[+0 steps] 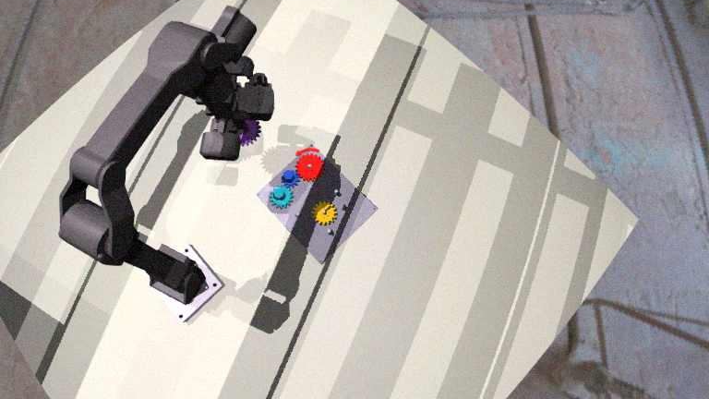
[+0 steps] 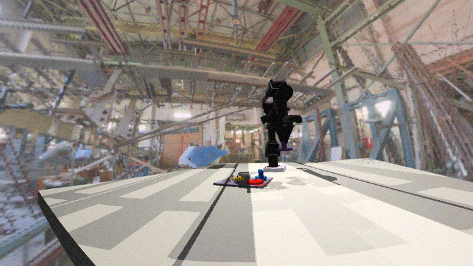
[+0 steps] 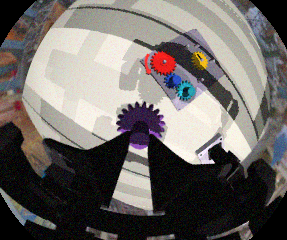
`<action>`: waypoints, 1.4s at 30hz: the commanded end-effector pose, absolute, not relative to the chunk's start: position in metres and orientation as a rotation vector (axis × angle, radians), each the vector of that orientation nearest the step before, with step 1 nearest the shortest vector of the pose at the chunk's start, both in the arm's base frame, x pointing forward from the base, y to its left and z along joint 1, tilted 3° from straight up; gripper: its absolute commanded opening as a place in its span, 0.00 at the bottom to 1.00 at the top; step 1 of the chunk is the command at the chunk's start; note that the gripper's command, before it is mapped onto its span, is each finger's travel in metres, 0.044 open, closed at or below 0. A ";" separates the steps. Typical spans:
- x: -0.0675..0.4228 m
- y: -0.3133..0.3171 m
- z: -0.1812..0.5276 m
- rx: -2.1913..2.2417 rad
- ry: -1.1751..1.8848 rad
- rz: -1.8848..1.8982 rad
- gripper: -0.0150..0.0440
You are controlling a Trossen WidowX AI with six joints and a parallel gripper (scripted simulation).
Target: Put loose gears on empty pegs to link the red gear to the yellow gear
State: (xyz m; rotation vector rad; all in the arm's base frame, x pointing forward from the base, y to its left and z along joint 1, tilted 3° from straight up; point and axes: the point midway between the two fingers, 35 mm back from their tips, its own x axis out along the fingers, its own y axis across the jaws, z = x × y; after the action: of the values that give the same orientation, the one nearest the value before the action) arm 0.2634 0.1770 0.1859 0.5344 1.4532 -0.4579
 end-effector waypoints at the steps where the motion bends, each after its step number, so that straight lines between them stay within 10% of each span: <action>1: 0.266 0.169 0.183 0.533 1.455 -0.452 0.25; 42: 0.284 0.078 0.147 0.527 1.452 -0.458 0.25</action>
State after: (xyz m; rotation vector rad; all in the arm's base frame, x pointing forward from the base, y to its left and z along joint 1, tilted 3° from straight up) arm 0.2846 0.0832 0.1493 0.5280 1.4506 -0.4644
